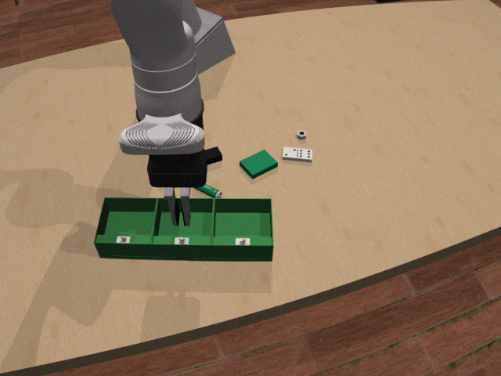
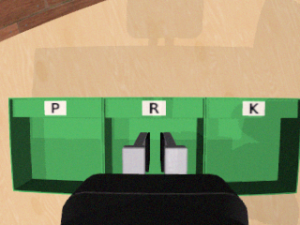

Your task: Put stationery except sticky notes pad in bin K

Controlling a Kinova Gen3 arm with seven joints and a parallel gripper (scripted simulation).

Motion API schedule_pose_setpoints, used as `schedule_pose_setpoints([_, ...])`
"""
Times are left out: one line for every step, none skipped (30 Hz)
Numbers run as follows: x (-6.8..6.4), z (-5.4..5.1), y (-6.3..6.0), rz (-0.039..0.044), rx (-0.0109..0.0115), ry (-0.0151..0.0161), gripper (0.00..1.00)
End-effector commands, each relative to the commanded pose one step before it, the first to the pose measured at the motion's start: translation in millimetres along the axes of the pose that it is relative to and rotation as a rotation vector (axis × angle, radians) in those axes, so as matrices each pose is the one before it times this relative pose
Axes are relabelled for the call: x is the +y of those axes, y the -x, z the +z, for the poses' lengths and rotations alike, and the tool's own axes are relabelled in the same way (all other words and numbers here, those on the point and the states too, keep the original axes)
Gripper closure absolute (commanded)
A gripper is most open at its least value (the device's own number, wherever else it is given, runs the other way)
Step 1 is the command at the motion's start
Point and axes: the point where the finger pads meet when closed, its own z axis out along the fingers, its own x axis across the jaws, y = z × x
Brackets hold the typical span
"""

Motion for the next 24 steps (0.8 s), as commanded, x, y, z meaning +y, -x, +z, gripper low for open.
schedule_pose_setpoints([-3.08, -6.76, -1.03, 0.00249, 0.00095, -0.00915, 0.69])
schedule_pose_setpoints([0.00, 0.00, 0.00, 0.00000, 0.00000, 0.00000, 0.69])
schedule_pose_setpoints([0.00, -4.00, 0.00, 0.00000, 0.00000, 0.00000, 0.69])
schedule_pose_setpoints([0.00, -3.99, 0.01, 0.00000, 0.00000, 0.00000, 0.69])
schedule_pose_setpoints([0.00, -4.00, 0.00, 0.00000, 0.00000, 0.00000, 0.69])
schedule_pose_setpoints([0.00, -4.00, 0.00, 0.00000, 0.00000, 0.00000, 0.69])
schedule_pose_setpoints([0.00, -3.07, 0.00, 0.00000, 0.00000, 0.00000, 0.69])
schedule_pose_setpoints([-0.01, -0.01, -0.01, 0.00000, 0.00000, 0.00001, 0.69])
schedule_pose_setpoints([-0.01, -0.01, 0.00, 0.00000, 0.00000, 0.00000, 0.69])
schedule_pose_setpoints([0.03, 0.06, 0.05, -0.00001, 0.00004, 0.00000, 0.69])
schedule_pose_setpoints([-0.02, -0.02, -0.01, 0.00001, -0.00001, 0.00000, 0.69])
schedule_pose_setpoints([-0.01, -0.01, -0.01, 0.00000, -0.00001, 0.00000, 0.69])
schedule_pose_setpoints([0.00, -0.01, -0.01, 0.00000, -0.00001, 0.00000, 0.69])
schedule_pose_setpoints([0.00, -0.04, 4.97, 0.00000, -0.00004, 0.00000, 0.69])
schedule_pose_setpoints([0.01, -0.01, 5.00, 0.00000, -0.00003, 0.00000, 0.69])
schedule_pose_setpoints([0.01, -0.01, 5.00, 0.00000, -0.00002, 0.00000, 0.69])
schedule_pose_setpoints([0.01, -0.01, 5.00, 0.00000, -0.00002, 0.00000, 0.69])
schedule_pose_setpoints([0.00, 0.00, 0.00, 0.00000, 0.00000, 0.00000, 0.69])
schedule_pose_setpoints([0.00, 0.00, 0.00, 0.00000, 0.00000, 0.00000, 0.69])
schedule_pose_setpoints([0.00, 0.00, 5.01, 0.00000, -0.00002, 0.00000, 0.69])
schedule_pose_setpoints([0.01, -0.01, 5.00, 0.00000, -0.00002, 0.00000, 0.69])
schedule_pose_setpoints([0.01, 0.00, 5.00, 0.00000, -0.00002, 0.00000, 0.69])
schedule_pose_setpoints([0.01, 0.00, 5.00, 0.00000, -0.00002, 0.00000, 0.69])
schedule_pose_setpoints([0.01, 0.00, 5.00, 0.00000, -0.00002, 0.00000, 0.69])
